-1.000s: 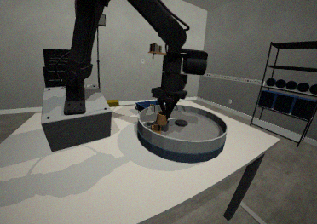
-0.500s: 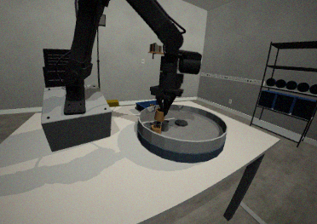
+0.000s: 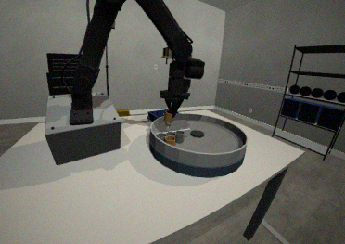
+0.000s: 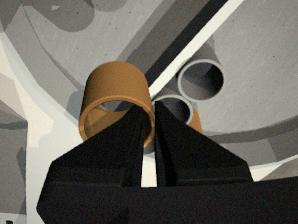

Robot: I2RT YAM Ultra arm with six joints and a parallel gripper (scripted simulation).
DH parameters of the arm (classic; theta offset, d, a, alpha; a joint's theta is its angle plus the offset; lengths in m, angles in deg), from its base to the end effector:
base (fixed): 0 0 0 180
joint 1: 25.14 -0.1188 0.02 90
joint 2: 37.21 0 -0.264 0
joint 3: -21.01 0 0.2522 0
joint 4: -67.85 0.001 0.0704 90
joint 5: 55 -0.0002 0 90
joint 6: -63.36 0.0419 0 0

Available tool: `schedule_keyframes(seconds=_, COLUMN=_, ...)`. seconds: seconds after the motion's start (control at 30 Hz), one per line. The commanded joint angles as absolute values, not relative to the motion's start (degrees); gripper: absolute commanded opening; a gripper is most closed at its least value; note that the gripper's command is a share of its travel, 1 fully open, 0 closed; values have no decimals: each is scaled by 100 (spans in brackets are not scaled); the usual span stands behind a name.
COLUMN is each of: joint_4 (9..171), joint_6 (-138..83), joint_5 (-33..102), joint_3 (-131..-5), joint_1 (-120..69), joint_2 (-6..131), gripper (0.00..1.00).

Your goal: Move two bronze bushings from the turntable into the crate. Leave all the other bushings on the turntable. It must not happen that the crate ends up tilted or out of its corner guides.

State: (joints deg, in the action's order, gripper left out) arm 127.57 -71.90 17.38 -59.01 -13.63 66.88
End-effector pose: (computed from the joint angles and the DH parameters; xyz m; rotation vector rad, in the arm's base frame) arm 0.3174 -0.0766 0.1623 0.8609 -2.9265 0.4946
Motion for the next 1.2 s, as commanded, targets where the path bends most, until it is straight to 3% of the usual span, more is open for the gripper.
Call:
schedule_keyframes(seconds=0.0, joint_4=12783, joint_6=-6577, joint_5=1654, joint_3=-6049, joint_1=-1719, joint_2=6789, gripper=0)
schedule_keyframes(seconds=0.5, joint_4=13019, joint_6=-4445, joint_5=1609, joint_3=-7072, joint_1=-3794, joint_2=8213, gripper=0)
schedule_keyframes(seconds=1.17, joint_4=14189, joint_6=-2943, joint_5=1696, joint_3=-9919, joint_1=-5160, joint_2=10410, gripper=0)
